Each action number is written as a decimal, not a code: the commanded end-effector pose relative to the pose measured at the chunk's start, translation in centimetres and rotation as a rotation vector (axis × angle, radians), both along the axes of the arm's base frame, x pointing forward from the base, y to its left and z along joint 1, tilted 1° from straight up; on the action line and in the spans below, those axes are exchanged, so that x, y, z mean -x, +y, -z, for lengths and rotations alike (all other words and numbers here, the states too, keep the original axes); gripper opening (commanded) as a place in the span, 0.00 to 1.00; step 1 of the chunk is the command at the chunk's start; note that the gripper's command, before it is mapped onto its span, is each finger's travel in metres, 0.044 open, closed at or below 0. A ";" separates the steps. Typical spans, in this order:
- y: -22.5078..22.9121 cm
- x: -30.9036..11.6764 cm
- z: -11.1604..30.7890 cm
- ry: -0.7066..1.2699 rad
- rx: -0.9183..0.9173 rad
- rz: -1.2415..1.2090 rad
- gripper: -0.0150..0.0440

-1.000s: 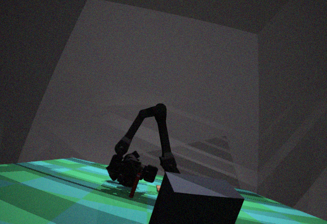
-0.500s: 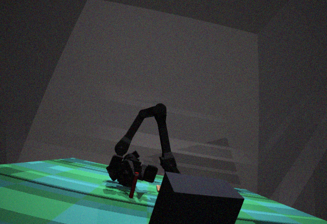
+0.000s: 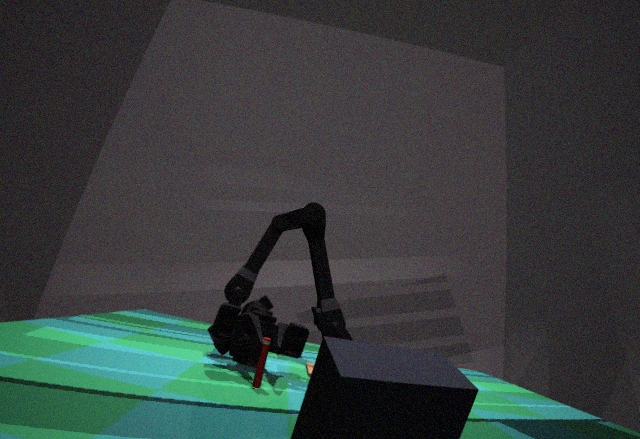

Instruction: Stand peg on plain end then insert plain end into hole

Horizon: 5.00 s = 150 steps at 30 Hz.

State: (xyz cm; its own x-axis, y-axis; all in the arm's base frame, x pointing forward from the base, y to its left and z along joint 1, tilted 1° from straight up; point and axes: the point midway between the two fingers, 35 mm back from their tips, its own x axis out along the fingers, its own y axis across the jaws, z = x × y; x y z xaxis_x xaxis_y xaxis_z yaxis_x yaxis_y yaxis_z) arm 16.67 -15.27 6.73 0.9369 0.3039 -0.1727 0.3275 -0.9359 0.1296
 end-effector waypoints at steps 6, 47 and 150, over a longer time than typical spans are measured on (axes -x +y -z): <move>0.0 0.0 0.0 0.000 0.000 0.000 0.83; 2.4 -0.6 -13.3 0.342 -0.032 -0.066 1.00; 0.0 -3.0 -0.7 1.307 0.387 0.078 0.78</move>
